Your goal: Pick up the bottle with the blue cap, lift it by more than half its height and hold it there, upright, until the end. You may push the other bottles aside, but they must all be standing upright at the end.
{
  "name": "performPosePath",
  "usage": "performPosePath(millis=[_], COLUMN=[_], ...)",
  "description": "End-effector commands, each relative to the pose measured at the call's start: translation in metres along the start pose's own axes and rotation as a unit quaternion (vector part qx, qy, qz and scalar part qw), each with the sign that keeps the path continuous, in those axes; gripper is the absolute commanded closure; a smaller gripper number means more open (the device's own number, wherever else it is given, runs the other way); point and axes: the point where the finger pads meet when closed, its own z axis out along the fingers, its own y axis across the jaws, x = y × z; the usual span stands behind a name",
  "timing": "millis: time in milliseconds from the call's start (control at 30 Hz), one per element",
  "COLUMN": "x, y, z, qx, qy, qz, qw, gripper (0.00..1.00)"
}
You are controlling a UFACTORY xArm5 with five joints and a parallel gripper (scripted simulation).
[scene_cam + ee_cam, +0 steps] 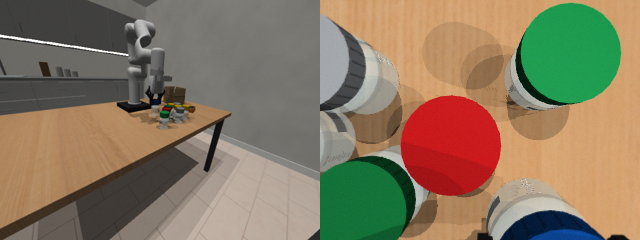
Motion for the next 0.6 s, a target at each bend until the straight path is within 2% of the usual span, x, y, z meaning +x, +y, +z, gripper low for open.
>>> performPosePath(millis=[0, 567], x=[0.0012, 0.0011], y=[0.0003, 0.0003], z=[-0.0064, -0.0113], qx=[0.003, 0.000], qy=[0.002, 0.002], qz=[0.000, 0.000], qw=[1.000, 1.000], gripper=[1.00, 1.00])
